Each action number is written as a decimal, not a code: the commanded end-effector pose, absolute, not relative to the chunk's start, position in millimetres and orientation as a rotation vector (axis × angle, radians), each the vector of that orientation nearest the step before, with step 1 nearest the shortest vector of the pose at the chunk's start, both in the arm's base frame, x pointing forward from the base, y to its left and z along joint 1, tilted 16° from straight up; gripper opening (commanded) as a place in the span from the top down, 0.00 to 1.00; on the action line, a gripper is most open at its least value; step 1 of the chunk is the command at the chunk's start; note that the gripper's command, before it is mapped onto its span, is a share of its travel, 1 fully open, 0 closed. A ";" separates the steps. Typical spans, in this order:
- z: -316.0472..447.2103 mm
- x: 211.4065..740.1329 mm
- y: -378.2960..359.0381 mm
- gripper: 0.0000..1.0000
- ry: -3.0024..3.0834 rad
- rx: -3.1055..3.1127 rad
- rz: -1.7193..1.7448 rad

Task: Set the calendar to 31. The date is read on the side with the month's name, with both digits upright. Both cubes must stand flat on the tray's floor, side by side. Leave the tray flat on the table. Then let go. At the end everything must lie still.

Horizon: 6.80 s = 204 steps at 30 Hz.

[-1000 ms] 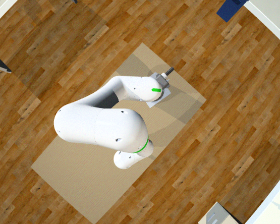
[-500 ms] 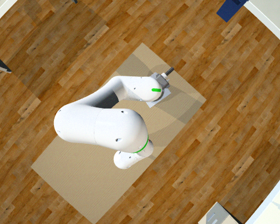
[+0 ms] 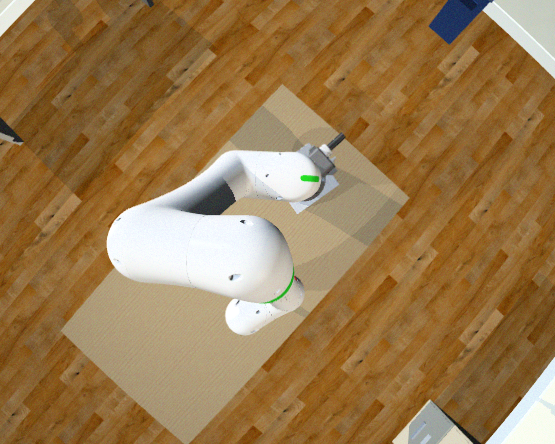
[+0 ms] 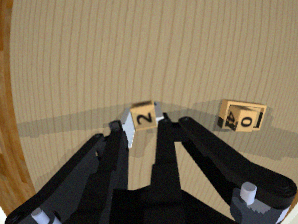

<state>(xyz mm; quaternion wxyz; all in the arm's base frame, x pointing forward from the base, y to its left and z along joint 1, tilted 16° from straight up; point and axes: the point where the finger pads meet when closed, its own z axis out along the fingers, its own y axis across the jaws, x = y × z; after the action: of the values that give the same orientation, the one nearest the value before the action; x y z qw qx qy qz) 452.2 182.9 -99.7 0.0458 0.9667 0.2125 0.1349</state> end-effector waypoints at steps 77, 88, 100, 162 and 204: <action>-32.7 432.7 185.1 0.71 0.649 2.951 0.412; -13.3 427.0 185.8 0.00 0.649 2.952 0.412; -13.3 427.0 185.8 0.00 0.649 2.952 0.412; -20.4 430.0 184.8 0.00 -1.666 2.771 0.422; -20.7 430.2 184.8 0.71 -1.718 2.745 0.419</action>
<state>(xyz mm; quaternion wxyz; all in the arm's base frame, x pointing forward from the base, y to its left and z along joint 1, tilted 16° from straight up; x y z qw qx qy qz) 430.0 184.7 -20.8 -0.0618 0.8390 -0.5252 0.1280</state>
